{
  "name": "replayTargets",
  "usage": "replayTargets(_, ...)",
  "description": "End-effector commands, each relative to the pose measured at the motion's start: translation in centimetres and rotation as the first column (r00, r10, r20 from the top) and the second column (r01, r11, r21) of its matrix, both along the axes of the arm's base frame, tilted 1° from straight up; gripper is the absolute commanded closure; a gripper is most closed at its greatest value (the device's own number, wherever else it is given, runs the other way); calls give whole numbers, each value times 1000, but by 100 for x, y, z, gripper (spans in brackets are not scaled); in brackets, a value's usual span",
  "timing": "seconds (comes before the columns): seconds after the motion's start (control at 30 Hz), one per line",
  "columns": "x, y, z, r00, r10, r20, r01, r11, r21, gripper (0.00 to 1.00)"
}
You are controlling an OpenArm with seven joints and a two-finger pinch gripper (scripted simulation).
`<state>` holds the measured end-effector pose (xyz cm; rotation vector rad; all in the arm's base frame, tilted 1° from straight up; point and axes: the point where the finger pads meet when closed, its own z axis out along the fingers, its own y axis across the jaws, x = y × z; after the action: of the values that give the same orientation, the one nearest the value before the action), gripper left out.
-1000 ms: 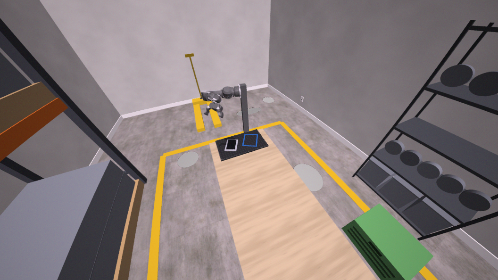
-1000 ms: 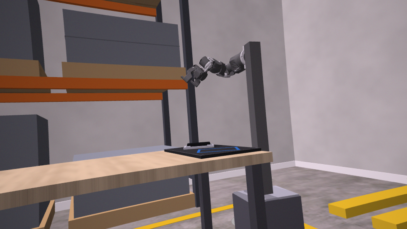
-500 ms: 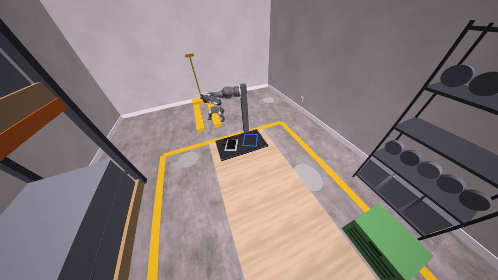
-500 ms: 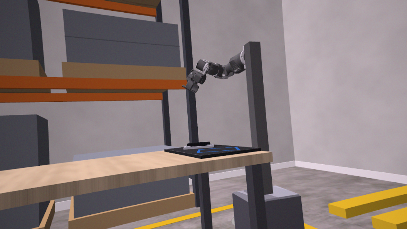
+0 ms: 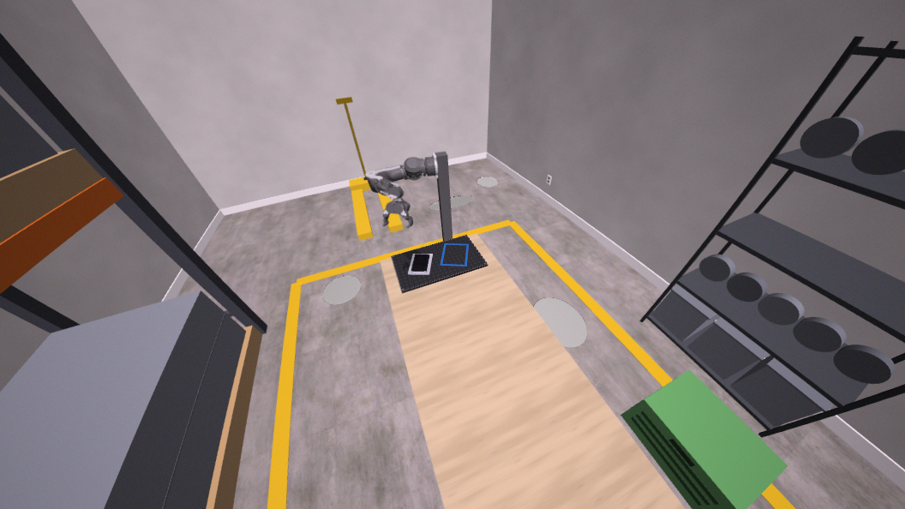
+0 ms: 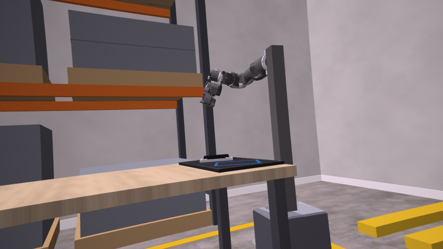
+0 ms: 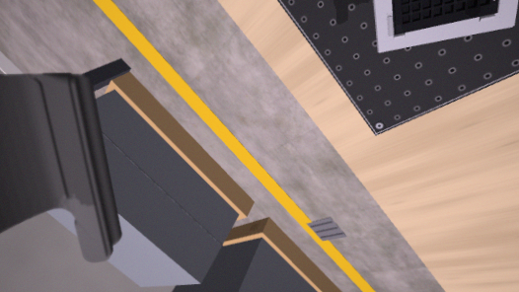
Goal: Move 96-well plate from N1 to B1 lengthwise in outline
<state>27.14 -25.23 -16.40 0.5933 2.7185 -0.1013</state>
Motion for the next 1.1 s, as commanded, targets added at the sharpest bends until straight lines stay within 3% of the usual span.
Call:
replayTargets(0.0,-15,-19,10,1000,4,-8,-4,1000,-8,23)
replayTargets(0.3,-15,-19,10,1000,4,-8,-4,1000,-8,23)
replayTargets(0.37,-14,53,-152,995,44,-91,-41,999,33,23)
replayTargets(0.47,-21,157,-401,969,112,-218,-93,991,96,23)
replayTargets(0.87,-21,157,-401,969,112,-218,-93,991,96,23)
replayTargets(1.03,-25,330,-805,935,168,-311,-126,981,149,23)
replayTargets(1.07,-25,330,-805,935,168,-311,-126,981,149,23)
